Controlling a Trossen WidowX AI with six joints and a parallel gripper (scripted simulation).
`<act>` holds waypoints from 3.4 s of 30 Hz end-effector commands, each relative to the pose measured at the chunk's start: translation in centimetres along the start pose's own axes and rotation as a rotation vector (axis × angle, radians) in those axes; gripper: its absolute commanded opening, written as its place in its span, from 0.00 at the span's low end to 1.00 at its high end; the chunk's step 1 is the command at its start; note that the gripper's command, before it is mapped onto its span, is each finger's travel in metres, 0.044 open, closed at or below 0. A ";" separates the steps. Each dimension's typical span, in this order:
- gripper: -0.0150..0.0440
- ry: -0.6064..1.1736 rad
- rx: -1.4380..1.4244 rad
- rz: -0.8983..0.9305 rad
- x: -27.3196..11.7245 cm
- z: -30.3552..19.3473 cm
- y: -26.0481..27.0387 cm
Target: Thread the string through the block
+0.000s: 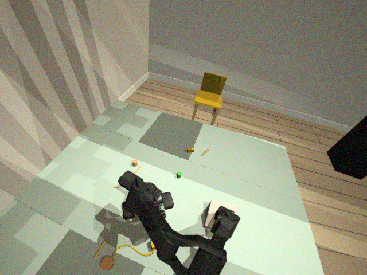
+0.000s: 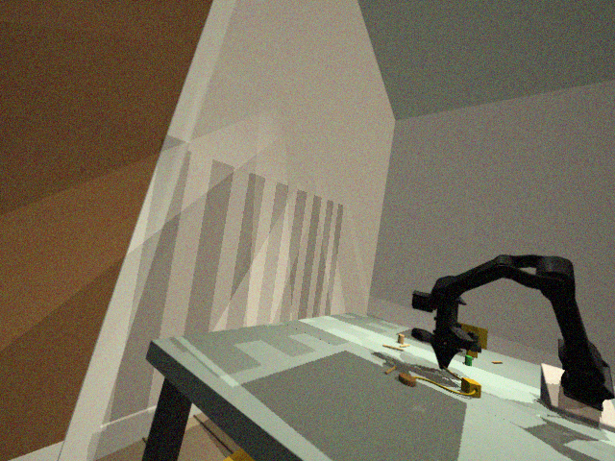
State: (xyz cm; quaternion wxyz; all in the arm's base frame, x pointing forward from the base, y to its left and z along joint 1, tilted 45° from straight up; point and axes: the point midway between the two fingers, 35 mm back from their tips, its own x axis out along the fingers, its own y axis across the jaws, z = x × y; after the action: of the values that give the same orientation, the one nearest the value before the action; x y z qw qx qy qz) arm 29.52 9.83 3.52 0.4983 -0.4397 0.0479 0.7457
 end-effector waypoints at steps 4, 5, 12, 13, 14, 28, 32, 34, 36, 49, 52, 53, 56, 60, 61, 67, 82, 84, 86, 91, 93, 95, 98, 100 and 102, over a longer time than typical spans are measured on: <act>0.25 0.004 -0.003 -0.010 1.0 -1.3 0.0; 0.25 0.004 -0.002 -0.012 1.2 -1.4 0.0; 0.34 0.008 -0.007 -0.013 0.9 -1.4 -0.1; 0.39 0.008 -0.007 -0.013 0.9 -1.4 -0.1; 0.43 0.008 -0.007 -0.013 0.9 -1.4 -0.1; 0.65 0.018 0.003 -0.031 -6.9 -1.6 -0.1; 0.83 0.018 0.003 -0.031 -6.9 -1.6 -0.1; 0.92 0.018 0.002 -0.031 -7.1 -1.6 -0.1; 1.00 0.019 -0.001 -0.030 -8.7 -1.6 -0.1; 1.00 0.019 0.008 -0.038 -9.4 -1.6 0.0; 1.00 0.019 0.008 -0.038 -9.4 -1.6 0.0; 1.00 0.019 0.008 -0.038 -9.4 -1.6 0.0; 1.00 0.019 0.008 -0.038 -9.4 -1.6 0.0; 1.00 0.019 0.008 -0.038 -9.4 -1.6 0.0; 1.00 0.019 0.008 -0.038 -9.4 -1.6 0.0; 1.00 0.019 0.008 -0.038 -9.4 -1.6 0.0; 1.00 0.019 0.008 -0.038 -9.4 -1.6 0.0; 1.00 0.019 0.008 -0.038 -9.4 -1.6 0.0; 1.00 0.019 0.008 -0.038 -9.4 -1.6 0.0; 1.00 0.019 0.008 -0.038 -9.4 -1.6 0.0; 1.00 0.019 0.008 -0.038 -9.4 -1.6 0.0; 1.00 0.019 0.008 -0.038 -9.4 -1.6 0.0; 1.00 0.019 0.008 -0.038 -9.4 -1.6 0.0; 1.00 0.019 0.008 -0.038 -9.4 -1.6 0.0; 1.00 0.019 0.008 -0.038 -9.4 -1.6 0.0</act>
State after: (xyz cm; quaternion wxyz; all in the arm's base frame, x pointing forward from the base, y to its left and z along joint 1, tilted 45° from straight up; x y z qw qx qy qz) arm 31.66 2.43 9.12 0.5135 -0.4458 0.0471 0.7317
